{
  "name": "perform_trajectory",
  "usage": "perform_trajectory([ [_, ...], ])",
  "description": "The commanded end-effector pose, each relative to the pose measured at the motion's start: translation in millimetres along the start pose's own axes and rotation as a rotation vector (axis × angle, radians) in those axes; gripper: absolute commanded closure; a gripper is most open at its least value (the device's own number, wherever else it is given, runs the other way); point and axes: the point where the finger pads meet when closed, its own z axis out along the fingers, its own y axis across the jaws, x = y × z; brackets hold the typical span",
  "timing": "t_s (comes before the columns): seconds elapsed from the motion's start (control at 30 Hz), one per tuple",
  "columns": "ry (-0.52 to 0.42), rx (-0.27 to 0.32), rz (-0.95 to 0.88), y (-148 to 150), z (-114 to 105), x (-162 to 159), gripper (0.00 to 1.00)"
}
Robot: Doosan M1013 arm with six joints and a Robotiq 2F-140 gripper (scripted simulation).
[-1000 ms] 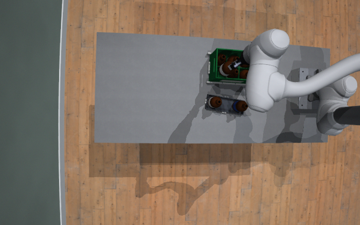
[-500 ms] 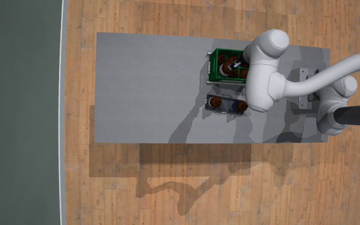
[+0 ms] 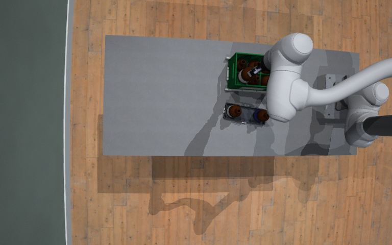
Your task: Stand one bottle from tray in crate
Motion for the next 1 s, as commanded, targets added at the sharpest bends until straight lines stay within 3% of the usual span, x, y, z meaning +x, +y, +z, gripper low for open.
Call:
perform_trajectory([
  [0.0,0.0,0.0,0.0,0,3,0,1.0],
  [0.97,0.0,0.0,0.0,0,27,0,1.0],
])
